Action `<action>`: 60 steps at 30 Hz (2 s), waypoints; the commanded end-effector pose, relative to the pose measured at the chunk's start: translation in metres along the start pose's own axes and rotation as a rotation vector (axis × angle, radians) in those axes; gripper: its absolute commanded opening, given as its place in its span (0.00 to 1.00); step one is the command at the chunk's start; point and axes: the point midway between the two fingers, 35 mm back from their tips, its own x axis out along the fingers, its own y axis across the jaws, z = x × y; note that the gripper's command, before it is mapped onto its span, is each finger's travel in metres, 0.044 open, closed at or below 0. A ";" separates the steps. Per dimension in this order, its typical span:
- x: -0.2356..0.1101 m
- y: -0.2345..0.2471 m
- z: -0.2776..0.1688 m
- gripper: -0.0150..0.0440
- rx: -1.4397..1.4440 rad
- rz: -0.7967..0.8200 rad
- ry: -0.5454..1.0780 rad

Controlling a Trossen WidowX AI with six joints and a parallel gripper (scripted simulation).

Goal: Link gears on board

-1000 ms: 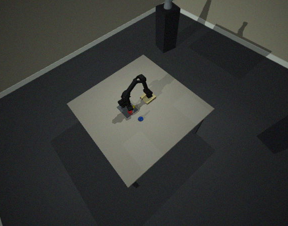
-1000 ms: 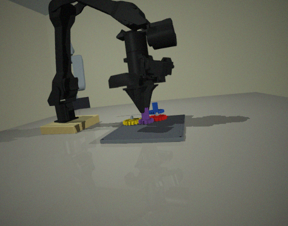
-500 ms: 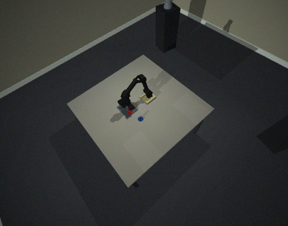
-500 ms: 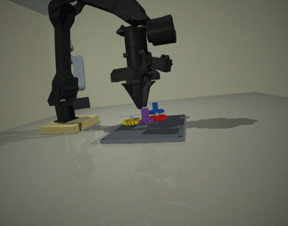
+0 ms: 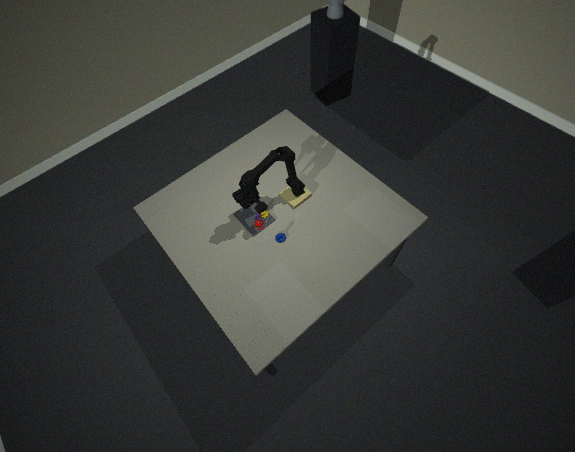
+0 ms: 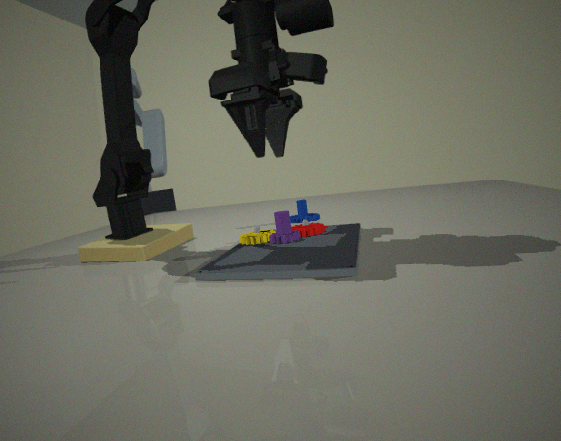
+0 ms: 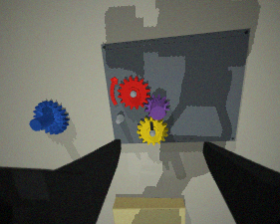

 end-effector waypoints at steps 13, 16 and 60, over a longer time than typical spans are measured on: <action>-0.006 0.000 -0.001 1.00 0.005 -0.001 -0.004; -0.006 0.000 -0.001 1.00 0.005 -0.001 -0.004; -0.036 0.189 -0.045 1.00 0.007 0.022 0.003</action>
